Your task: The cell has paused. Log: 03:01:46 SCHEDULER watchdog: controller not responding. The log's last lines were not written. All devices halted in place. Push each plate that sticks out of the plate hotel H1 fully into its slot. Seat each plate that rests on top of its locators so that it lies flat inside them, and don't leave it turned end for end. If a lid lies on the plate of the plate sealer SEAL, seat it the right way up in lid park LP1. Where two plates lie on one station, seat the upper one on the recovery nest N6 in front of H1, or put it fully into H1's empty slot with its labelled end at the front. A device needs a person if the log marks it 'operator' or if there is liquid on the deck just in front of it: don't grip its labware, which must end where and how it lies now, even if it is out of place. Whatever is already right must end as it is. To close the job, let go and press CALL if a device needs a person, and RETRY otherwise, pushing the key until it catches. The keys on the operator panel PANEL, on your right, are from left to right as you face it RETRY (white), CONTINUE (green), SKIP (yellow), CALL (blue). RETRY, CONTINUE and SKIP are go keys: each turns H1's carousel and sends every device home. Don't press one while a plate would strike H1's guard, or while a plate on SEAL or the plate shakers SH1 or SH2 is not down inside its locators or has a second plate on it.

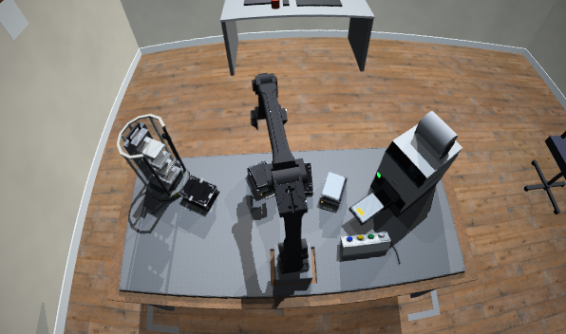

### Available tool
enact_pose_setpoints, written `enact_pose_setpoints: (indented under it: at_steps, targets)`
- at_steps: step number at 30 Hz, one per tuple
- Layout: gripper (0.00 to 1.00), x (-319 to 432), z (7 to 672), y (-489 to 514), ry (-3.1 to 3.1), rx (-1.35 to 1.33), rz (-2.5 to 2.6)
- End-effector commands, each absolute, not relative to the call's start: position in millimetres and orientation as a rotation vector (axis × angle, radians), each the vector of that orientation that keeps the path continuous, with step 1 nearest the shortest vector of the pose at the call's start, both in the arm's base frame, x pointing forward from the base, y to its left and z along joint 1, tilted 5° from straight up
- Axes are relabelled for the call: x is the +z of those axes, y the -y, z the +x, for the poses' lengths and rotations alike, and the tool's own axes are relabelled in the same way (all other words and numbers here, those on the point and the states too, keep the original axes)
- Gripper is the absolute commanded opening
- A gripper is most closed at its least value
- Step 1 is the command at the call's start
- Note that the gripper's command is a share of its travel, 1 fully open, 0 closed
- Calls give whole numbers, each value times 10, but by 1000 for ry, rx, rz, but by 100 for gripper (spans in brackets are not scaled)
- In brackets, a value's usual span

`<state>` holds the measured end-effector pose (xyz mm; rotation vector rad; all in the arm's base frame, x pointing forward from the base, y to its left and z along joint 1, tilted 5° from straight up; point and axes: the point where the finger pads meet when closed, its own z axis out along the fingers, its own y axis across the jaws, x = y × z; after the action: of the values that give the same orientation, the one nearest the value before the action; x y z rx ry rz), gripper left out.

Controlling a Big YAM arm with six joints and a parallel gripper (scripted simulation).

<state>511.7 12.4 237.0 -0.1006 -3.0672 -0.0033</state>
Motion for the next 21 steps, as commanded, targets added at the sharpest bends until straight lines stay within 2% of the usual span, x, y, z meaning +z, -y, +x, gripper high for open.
enact_pose_setpoints:
  at_steps: [1,5,21]
  targets:
    - [100,2454,5087,24,3087,4,-313]
    - [100,2455,5040,149,3065,10,-485]
    - [100,2460,4876,583,3069,12,-451]
